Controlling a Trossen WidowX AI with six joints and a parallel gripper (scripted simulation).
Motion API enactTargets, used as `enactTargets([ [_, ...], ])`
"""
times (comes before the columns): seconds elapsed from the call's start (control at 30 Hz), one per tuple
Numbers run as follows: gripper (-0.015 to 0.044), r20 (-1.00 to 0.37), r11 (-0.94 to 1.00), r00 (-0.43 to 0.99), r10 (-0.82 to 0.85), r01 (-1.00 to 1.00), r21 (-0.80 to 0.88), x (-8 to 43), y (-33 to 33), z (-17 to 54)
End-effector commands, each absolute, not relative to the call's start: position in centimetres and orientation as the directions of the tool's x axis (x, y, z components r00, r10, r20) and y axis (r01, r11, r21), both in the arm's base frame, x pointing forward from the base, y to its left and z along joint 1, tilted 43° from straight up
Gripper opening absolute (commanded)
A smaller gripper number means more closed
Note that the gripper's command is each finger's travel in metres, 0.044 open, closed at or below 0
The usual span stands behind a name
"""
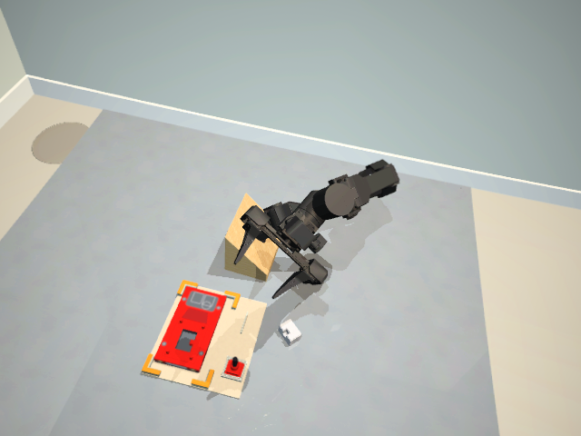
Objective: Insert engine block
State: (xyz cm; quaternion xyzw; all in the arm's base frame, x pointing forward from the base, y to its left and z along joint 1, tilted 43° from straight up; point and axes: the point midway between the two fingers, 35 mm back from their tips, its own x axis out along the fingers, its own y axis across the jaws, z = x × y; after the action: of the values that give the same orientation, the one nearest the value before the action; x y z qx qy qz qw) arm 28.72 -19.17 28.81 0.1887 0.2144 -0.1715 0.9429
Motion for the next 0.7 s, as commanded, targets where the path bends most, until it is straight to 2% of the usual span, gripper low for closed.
enactTargets([
  [0.0,0.0440,-0.537,0.847,0.833,-0.134,0.378,0.374,29.5,-17.0,26.6],
  [0.37,0.0440,-0.662,0.766,0.742,0.101,0.366,0.528,30.4,-11.6,22.2],
  [0.67,0.0440,-0.738,0.653,0.598,0.312,0.429,0.624,29.8,-6.6,18.6],
])
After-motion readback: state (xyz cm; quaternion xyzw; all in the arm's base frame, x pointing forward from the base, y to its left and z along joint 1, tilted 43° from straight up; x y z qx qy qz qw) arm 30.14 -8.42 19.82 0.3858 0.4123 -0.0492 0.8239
